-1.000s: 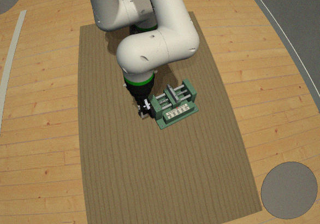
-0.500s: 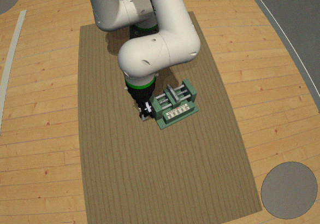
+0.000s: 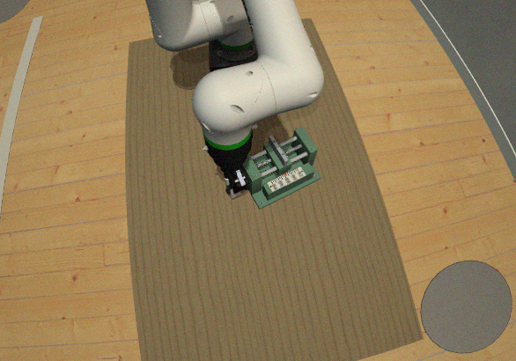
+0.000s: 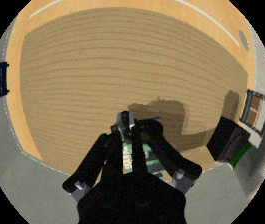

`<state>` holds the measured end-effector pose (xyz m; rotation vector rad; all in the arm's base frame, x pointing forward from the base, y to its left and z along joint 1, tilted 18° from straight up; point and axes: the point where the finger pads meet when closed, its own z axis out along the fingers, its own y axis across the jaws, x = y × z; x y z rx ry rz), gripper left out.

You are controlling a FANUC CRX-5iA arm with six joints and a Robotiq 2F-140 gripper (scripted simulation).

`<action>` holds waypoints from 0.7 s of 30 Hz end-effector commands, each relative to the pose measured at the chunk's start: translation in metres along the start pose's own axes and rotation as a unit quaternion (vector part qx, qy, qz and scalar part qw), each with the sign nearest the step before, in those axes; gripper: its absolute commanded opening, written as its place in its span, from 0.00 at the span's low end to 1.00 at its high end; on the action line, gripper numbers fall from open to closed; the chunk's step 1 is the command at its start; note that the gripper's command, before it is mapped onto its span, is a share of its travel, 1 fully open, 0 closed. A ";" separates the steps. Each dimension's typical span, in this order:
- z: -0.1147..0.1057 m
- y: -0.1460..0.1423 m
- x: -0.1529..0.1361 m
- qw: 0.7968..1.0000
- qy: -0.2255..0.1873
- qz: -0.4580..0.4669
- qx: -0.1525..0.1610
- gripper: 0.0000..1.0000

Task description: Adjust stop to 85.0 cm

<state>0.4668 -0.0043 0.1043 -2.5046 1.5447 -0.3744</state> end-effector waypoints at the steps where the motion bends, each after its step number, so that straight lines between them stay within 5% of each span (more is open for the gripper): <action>1: 0.004 0.000 0.000 1.000 0.000 0.000 0.000 0.04; 21: 0.035 0.017 0.000 1.000 0.000 0.000 0.000 0.04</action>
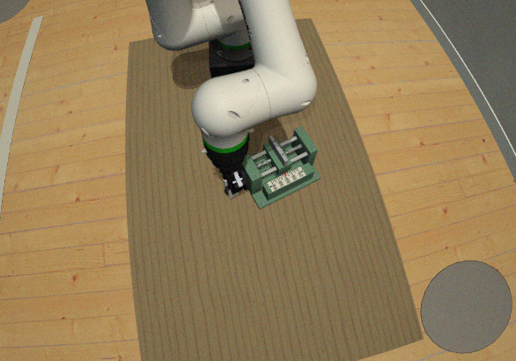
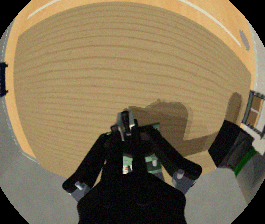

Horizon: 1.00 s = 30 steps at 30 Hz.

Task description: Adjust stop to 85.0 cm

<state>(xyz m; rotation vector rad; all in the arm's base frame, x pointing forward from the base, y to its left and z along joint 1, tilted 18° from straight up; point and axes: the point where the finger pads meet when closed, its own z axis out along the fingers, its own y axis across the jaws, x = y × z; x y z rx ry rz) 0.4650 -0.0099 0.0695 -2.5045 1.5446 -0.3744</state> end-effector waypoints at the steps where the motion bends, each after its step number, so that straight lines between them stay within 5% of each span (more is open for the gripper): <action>1: 0.003 0.005 0.000 1.000 0.000 0.000 0.000 0.04; 30: -0.011 0.045 0.000 1.000 0.000 0.000 0.000 0.04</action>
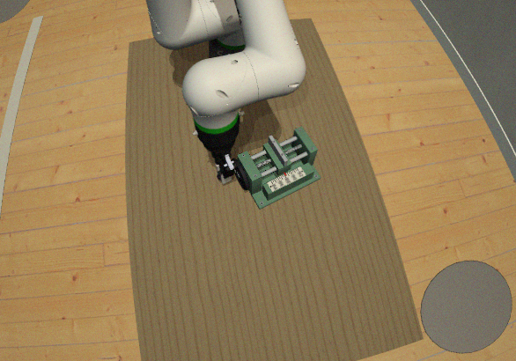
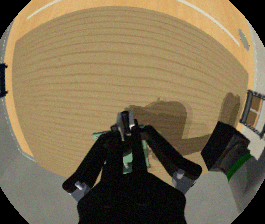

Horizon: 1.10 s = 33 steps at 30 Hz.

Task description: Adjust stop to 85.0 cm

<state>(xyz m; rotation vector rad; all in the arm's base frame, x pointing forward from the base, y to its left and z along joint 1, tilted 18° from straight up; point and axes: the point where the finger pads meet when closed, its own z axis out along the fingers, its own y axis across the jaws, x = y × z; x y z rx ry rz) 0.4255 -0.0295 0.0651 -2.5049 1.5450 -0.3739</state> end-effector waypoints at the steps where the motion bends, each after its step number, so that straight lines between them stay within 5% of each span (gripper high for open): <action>1: -0.004 0.003 0.000 1.000 0.000 0.000 0.000 0.04; 15: -0.031 0.003 0.000 1.000 0.000 0.000 0.000 0.04; 33: -0.050 -0.031 0.000 1.000 0.000 0.000 0.000 0.04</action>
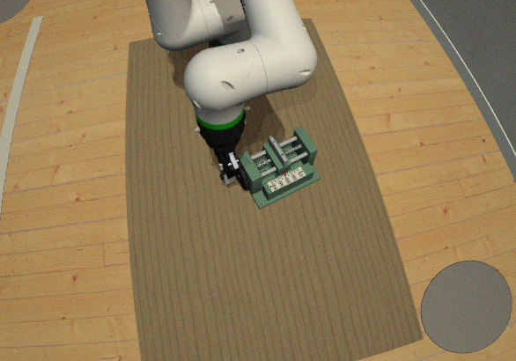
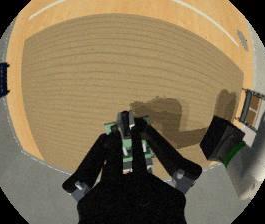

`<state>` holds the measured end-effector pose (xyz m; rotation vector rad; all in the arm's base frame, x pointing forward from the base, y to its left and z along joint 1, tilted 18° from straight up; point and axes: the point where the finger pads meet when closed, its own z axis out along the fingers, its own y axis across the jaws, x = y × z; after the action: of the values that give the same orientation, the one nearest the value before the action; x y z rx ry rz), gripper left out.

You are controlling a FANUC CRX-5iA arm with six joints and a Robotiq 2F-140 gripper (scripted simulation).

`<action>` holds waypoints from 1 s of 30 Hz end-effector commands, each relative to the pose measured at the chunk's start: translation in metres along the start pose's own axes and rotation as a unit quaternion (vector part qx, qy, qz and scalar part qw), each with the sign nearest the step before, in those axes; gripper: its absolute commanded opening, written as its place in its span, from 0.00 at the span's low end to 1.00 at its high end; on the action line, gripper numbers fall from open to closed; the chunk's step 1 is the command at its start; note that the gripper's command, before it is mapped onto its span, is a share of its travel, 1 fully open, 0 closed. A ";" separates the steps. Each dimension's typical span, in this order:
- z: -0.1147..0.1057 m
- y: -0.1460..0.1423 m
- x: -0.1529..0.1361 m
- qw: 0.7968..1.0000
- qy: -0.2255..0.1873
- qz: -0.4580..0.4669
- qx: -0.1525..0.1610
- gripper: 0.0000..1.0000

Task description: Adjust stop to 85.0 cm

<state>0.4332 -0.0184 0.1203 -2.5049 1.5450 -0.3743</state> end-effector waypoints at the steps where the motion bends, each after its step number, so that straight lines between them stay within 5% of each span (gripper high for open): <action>1: 0.001 -0.007 0.000 1.000 0.000 0.000 0.000 0.04; 30: 0.045 -0.028 0.000 1.000 0.000 0.000 0.000 0.04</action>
<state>0.4707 -0.0044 0.0898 -2.5045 1.5446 -0.3745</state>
